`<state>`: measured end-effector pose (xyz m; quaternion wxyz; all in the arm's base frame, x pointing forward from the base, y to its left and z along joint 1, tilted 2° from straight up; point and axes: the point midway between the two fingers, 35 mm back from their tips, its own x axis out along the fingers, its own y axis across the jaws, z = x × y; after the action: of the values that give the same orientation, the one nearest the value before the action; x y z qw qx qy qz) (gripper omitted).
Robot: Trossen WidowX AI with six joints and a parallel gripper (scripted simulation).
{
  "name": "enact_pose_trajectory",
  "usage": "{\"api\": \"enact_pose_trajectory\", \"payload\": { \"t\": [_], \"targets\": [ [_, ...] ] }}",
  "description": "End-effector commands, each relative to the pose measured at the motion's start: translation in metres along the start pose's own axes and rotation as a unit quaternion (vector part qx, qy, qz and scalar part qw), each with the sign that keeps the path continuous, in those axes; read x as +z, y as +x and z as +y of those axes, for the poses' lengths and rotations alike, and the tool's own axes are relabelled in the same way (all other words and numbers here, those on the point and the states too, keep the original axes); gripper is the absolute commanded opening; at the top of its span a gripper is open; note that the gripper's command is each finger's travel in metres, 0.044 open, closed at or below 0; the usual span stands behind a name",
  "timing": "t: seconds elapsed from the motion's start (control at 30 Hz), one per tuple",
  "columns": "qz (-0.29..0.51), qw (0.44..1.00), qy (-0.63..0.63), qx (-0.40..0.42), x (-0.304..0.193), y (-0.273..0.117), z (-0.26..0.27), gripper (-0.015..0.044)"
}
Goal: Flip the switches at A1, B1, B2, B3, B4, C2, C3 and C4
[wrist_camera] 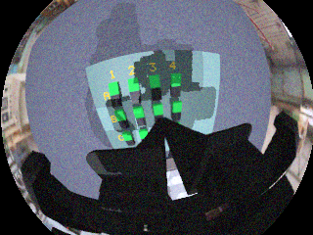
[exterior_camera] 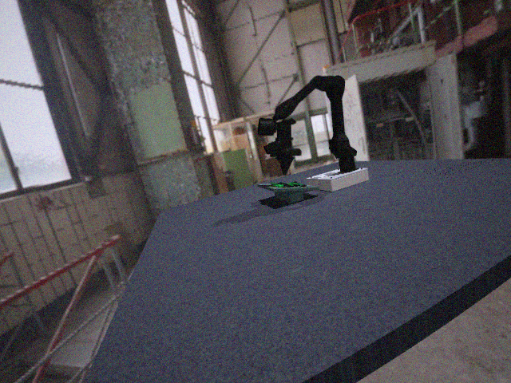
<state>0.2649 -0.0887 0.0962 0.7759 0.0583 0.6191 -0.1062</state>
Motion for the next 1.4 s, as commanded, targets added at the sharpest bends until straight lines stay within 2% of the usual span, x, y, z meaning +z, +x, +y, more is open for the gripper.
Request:
{"api": "enact_pose_trajectory", "payload": {
  "t": [0.0, 0.67, 1.37],
  "targets": [
    [0.003, 1.000, -0.001, 0.002, 0.001, 0.008, 0.000, 0.0000],
    [0.003, 1.000, -0.001, 0.002, 0.001, 0.032, 0.000, 0.0000],
    [0.003, 1.000, -0.001, 0.002, 0.001, 0.032, 0.000, 0.0000]
  ]
}}
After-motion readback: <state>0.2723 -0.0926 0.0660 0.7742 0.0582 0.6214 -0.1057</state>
